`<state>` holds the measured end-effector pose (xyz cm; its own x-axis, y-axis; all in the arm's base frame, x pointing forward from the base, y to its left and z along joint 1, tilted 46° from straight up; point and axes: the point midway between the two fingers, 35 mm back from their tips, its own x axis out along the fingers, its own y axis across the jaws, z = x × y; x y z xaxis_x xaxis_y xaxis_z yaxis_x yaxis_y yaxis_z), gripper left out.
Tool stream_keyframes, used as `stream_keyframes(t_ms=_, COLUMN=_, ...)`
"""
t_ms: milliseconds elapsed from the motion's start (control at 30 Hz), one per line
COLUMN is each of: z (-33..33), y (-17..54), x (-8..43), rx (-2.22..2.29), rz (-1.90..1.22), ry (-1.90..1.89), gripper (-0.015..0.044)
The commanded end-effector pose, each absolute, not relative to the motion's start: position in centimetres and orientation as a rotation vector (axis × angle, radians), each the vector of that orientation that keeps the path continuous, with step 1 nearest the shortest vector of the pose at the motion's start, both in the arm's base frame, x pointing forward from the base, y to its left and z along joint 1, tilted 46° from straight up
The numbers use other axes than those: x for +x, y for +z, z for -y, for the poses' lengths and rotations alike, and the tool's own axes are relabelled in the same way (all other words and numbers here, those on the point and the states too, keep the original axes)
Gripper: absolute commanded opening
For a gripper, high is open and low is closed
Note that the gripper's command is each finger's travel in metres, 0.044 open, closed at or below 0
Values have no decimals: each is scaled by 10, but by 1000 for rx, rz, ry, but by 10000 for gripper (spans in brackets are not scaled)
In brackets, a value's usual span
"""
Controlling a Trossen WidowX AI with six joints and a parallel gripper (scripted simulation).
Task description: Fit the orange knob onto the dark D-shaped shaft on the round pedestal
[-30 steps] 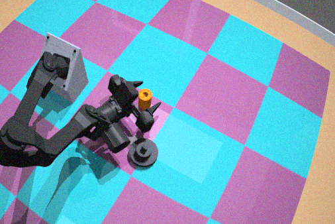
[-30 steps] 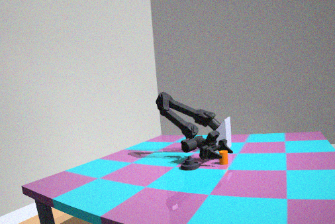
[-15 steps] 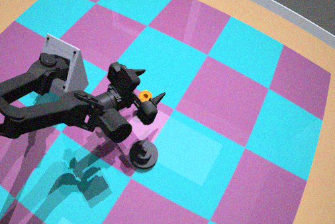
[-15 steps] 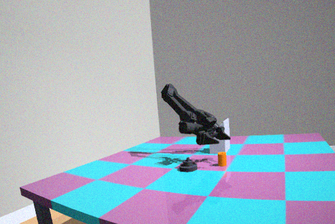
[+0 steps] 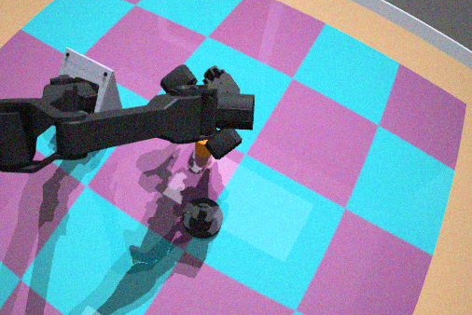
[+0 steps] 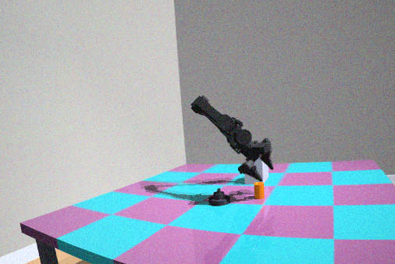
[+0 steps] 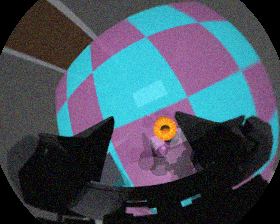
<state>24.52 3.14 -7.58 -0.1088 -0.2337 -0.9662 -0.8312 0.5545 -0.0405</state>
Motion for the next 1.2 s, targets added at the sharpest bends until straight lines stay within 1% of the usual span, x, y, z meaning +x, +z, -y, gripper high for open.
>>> stream_keyframes(t_ms=0, z=-42, y=-48, x=254, rx=-1245, rz=-1829, ry=350, gripper=440)
stream_keyframes(t_ms=100, z=-48, y=-36, x=260, rx=-1364, rz=-1830, ry=254, gripper=440)
stream_keyframes(t_ms=500, z=-48, y=-36, x=260, rx=-1354, rz=-1829, ry=239, gripper=440)
stream_keyframes(t_ms=700, z=-48, y=-36, x=260, rx=-1000, rz=-1736, ry=-208, gripper=440)
stream_keyframes(t_ms=967, z=-48, y=-36, x=260, rx=-451, rz=-1472, ry=-783, gripper=440)
stream_keyframes(t_ms=1167, z=-48, y=-36, x=260, rx=-406, rz=-1444, ry=-825, gripper=440)
